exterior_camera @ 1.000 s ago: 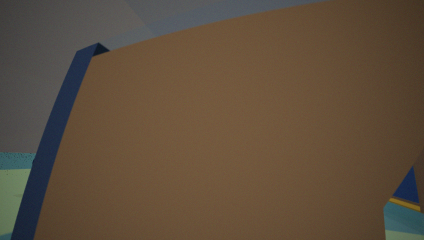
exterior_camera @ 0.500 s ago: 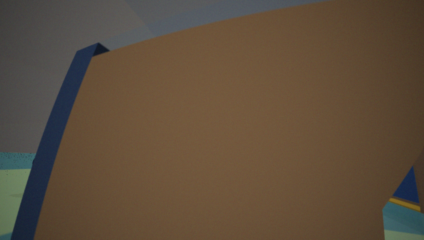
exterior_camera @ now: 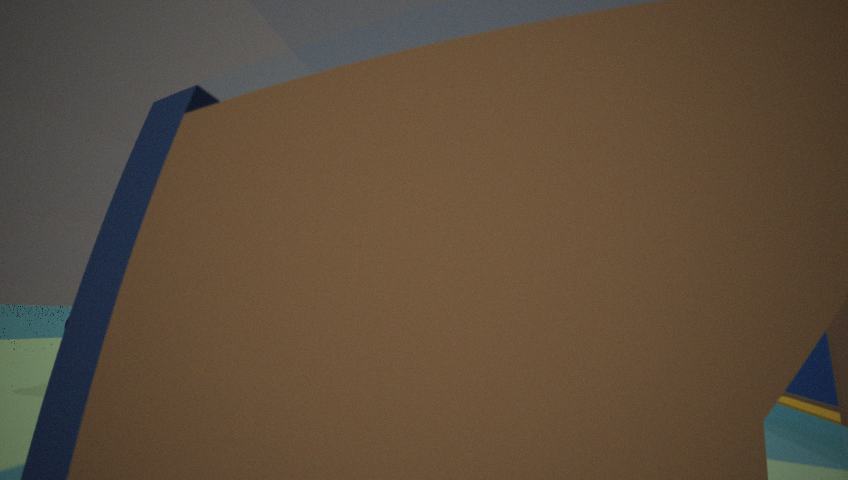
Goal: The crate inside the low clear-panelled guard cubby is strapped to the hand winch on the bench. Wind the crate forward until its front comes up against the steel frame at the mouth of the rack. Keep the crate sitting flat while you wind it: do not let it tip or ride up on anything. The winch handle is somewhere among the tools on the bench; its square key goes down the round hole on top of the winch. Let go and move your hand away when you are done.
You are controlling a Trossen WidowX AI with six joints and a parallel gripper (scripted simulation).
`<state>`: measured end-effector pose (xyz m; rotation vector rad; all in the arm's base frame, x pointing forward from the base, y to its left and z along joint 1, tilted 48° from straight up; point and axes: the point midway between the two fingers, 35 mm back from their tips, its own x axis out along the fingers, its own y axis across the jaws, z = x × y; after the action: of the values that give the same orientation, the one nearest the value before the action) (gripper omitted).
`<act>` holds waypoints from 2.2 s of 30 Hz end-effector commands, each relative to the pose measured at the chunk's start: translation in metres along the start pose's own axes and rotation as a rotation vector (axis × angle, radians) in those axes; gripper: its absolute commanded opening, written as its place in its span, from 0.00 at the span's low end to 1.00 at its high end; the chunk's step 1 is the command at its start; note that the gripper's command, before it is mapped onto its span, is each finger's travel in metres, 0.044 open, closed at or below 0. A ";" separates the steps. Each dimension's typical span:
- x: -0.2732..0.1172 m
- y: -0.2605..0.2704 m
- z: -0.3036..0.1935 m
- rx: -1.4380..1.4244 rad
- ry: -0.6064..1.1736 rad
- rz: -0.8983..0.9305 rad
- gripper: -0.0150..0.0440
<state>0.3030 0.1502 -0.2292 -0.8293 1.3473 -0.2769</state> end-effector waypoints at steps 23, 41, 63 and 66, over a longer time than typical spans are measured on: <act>-0.011 0.049 -0.020 -0.022 0.008 0.048 0.25; -0.018 0.066 -0.033 -0.022 0.009 0.050 0.25; -0.029 0.082 -0.054 -0.023 0.010 0.052 0.25; -0.030 0.083 -0.057 -0.023 0.010 0.052 0.25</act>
<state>0.2384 0.2032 -0.2591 -0.7988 1.3504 -0.2412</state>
